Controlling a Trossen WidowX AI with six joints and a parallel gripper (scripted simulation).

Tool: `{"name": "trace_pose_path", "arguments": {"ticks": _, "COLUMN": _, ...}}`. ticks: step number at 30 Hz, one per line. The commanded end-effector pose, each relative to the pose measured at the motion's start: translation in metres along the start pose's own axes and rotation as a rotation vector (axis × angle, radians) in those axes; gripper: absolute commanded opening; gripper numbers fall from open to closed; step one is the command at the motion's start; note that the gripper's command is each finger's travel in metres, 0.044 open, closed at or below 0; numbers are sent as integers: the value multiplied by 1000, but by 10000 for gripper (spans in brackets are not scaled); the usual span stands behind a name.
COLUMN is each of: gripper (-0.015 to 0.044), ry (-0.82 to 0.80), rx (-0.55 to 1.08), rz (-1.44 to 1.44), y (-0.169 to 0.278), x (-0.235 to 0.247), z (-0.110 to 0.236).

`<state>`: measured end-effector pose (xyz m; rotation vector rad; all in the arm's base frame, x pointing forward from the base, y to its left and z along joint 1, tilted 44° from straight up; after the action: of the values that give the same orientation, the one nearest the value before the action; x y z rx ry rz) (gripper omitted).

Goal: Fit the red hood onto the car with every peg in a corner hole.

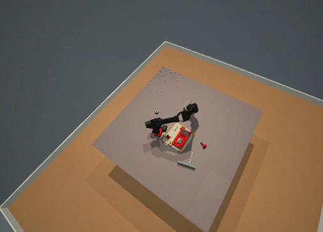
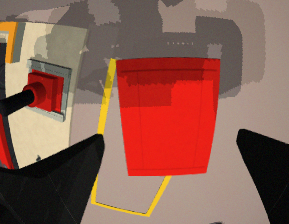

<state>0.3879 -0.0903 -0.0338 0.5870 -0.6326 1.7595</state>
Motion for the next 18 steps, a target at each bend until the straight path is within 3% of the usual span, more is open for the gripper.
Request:
{"name": "trace_pose_path", "arguments": {"ticks": 1, "gripper": 440, "ry": -2, "rx": -2, "rz": -3, "y": 0, "x": 0, "z": -3}}
{"name": "trace_pose_path", "arguments": {"ticks": 18, "gripper": 440, "ry": -3, "rx": -2, "rz": -2, "y": 0, "x": 0, "z": -14}}
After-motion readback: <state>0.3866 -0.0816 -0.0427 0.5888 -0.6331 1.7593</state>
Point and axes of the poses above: the point midway between the two fingers, 35 mm back from their tips, its own z axis back along the fingers, its own x axis across the jaws, y = z × x, the point moved 9 cm from there along z, back along the fingers, and after that the axes turned 12 degrees about -z, right-handed, at the moved point
